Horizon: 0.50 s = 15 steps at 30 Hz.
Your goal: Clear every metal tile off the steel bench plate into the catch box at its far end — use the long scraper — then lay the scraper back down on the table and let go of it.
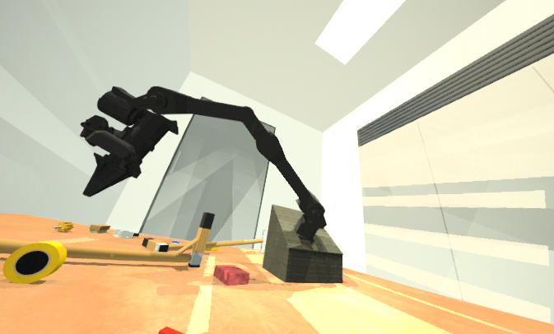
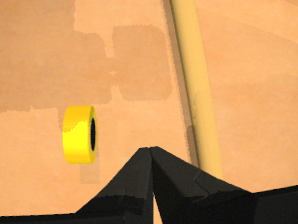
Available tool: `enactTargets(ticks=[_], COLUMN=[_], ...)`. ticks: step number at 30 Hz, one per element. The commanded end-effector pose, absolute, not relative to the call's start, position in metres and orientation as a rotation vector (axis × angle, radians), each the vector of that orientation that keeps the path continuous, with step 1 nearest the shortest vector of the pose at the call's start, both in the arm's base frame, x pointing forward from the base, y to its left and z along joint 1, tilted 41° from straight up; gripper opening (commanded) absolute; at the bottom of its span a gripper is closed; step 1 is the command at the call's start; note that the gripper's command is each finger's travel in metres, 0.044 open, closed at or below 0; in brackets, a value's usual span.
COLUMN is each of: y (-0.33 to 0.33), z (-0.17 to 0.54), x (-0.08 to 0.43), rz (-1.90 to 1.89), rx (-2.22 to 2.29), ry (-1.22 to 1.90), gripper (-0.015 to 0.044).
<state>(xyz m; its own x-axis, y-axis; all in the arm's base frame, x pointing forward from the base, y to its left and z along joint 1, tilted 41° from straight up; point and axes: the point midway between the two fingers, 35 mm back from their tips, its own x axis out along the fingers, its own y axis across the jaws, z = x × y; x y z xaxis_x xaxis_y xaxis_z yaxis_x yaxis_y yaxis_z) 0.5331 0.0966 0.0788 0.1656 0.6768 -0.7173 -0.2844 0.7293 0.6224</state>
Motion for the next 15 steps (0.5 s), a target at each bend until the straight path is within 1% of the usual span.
enactTargets(ticks=[1,15], y=[0.100,0.124], z=[0.076,0.048], x=[0.533,0.535], rz=[0.701,0.693], rx=[0.387,0.400], ry=[1.227,1.234], gripper=[0.0000,0.0000])
